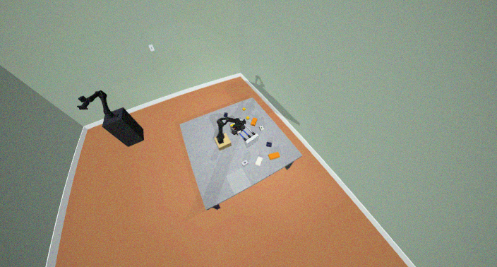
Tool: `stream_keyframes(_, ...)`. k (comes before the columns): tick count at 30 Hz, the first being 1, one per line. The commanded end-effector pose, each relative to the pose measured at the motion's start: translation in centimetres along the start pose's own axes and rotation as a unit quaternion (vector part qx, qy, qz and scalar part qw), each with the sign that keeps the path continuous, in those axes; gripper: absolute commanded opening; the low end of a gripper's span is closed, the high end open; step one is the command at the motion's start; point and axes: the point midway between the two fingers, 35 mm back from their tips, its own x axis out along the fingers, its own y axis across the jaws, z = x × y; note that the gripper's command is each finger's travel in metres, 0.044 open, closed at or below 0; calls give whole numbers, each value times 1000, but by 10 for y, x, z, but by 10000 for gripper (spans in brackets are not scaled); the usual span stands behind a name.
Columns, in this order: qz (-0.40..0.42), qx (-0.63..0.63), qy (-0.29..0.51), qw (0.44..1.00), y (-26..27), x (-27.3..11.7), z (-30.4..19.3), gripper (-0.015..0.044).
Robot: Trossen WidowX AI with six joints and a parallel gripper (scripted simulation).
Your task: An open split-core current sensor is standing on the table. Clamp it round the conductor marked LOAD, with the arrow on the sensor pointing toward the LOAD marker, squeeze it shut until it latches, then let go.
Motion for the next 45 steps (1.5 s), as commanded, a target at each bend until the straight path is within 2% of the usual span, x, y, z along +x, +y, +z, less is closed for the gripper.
stream_keyframes(1, 0, 0, 0, 1000, 0, 0, 0, 0)
stream_keyframes(8, -49, 0, 0, 999, 4, 0, 0, 0)
stream_keyframes(20, -48, 1, 0, 999, 4, 5, 0, 0)
stream_keyframes(30, -49, 4, 1, 999, 4, 1, -1, 262)
stream_keyframes(45, -49, 4, 1, 999, 4, 1, -1, 268)
